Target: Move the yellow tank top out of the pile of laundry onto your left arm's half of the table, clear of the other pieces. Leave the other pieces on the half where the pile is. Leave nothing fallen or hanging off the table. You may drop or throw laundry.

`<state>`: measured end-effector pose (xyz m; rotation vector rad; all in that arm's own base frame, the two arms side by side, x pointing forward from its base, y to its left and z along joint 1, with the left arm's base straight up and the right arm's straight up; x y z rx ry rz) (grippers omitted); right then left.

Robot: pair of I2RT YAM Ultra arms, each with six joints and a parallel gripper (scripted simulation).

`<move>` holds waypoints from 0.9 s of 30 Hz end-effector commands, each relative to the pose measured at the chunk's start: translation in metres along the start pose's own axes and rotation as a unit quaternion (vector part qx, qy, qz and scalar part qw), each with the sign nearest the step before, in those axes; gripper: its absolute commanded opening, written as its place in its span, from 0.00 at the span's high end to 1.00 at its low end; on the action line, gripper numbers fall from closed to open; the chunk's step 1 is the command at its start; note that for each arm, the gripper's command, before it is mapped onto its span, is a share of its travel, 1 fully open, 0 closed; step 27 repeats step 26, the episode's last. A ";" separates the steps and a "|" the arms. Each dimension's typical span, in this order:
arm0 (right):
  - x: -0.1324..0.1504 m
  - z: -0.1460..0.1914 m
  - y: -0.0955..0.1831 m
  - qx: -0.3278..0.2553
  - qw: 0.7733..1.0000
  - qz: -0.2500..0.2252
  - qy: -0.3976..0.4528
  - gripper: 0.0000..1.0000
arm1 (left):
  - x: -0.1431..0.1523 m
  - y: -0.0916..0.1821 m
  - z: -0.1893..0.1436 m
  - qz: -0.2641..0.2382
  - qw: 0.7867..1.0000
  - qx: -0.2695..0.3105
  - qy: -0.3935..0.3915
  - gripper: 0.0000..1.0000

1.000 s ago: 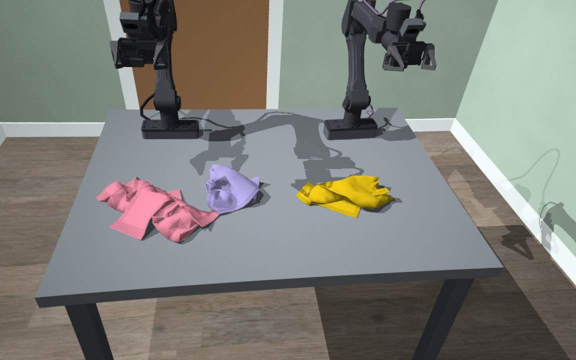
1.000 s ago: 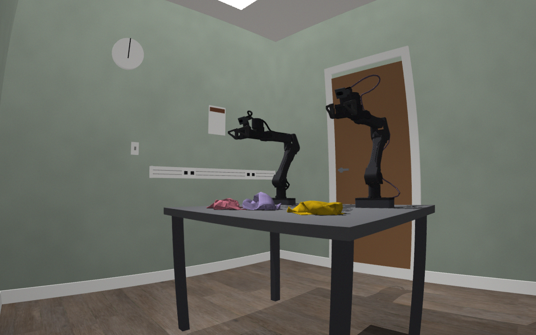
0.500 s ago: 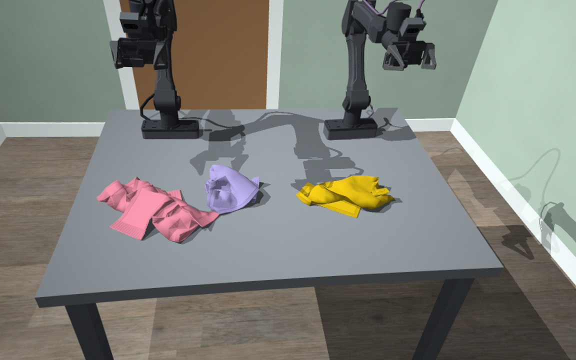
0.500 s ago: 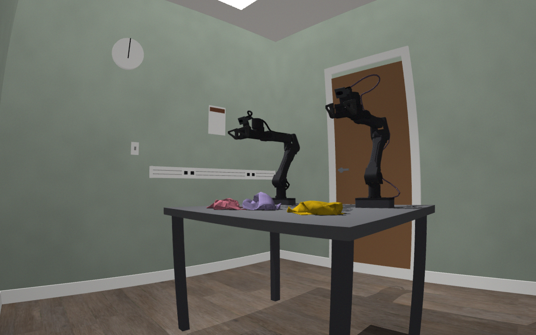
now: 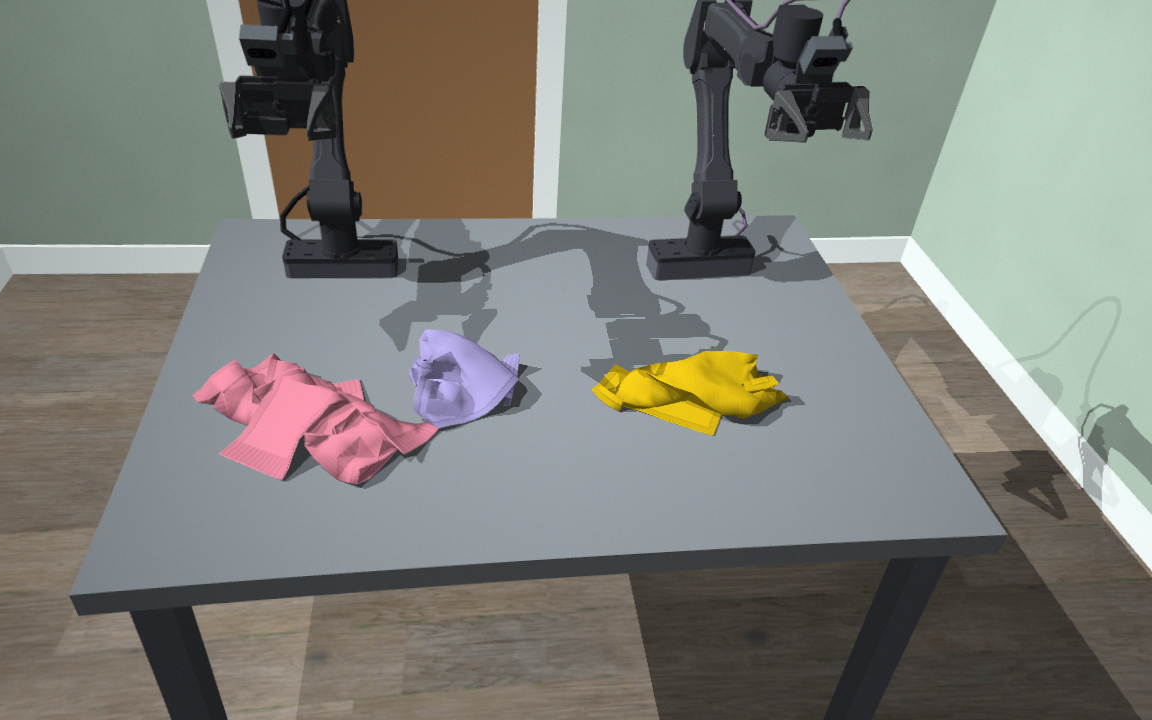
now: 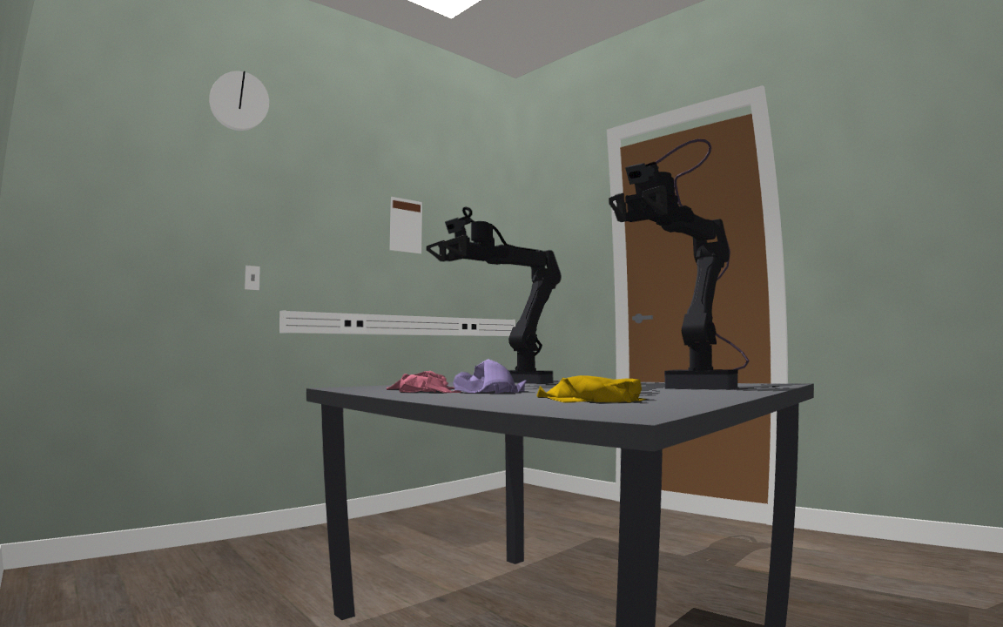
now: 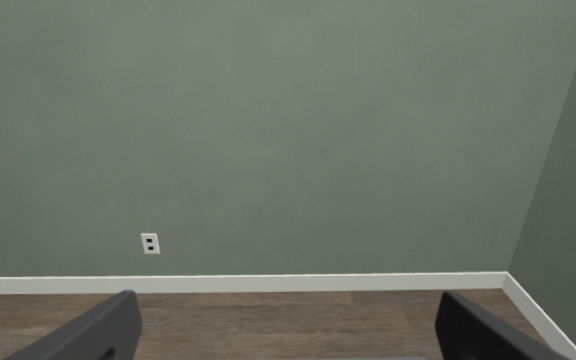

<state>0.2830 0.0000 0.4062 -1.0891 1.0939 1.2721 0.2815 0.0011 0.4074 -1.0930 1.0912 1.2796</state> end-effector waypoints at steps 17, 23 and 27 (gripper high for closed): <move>-0.016 0.006 0.008 -0.008 1.000 -0.021 0.004 0.08 | -0.021 0.004 0.001 -0.030 1.000 0.003 0.003 0.08; -0.012 0.005 0.008 -0.006 1.000 -0.016 0.004 0.08 | -0.023 0.005 0.001 -0.035 0.999 0.002 0.004 0.08; -0.012 0.005 0.008 -0.006 1.000 -0.016 0.004 0.08 | -0.023 0.005 0.001 -0.035 0.999 0.002 0.003 0.08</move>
Point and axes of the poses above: on each arm, the point where the finger pads meet when closed, its own y axis back along the fingers, its own z axis across the jaws, x = y × z, the point moved 10 cm from there along y, back along the fingers, and after that the axes turned 9 degrees about -y, right-handed, at the moved point
